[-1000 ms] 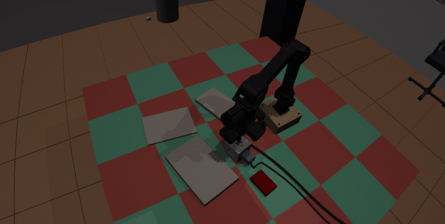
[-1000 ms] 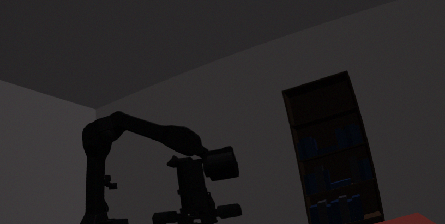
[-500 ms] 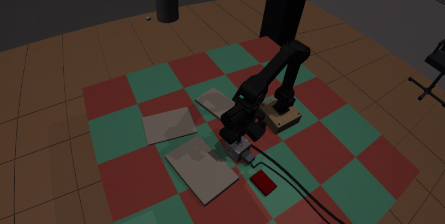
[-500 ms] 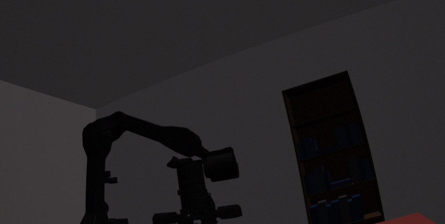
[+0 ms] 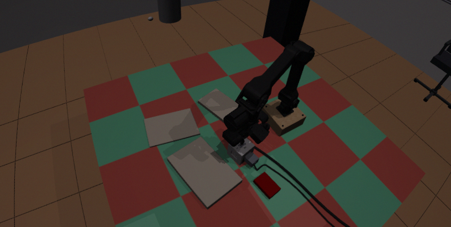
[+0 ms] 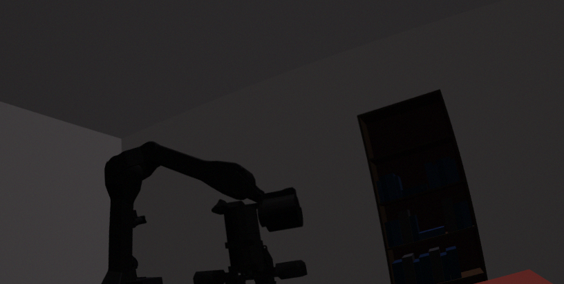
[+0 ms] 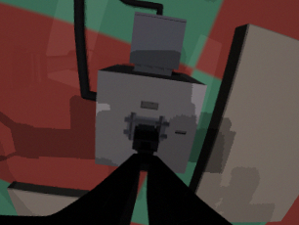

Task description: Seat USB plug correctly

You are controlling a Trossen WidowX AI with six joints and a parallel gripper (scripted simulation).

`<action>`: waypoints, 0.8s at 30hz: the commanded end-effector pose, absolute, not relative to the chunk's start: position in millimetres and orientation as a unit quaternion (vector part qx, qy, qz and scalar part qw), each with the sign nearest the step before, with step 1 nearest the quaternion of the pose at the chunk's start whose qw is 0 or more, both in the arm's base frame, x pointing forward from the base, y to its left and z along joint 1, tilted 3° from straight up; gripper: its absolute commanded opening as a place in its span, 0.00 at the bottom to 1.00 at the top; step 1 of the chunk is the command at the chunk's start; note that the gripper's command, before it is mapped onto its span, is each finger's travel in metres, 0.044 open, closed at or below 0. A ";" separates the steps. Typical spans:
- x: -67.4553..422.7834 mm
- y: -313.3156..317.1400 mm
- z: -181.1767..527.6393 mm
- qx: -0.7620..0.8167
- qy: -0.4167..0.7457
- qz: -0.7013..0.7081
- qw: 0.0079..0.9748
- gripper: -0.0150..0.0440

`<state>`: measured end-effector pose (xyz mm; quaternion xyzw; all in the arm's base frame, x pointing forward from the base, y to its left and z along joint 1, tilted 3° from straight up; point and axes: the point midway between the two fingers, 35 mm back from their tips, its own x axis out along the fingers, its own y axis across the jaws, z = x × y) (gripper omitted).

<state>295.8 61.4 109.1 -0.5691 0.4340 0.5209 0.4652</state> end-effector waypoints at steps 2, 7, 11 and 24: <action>296.1 61.1 108.2 -0.571 0.434 0.521 0.464 0.25; 296.2 61.2 107.6 -0.571 0.434 0.521 0.464 0.25; 296.2 61.2 107.2 -0.571 0.434 0.521 0.464 0.25; 296.3 61.2 105.6 -0.571 0.434 0.521 0.464 0.25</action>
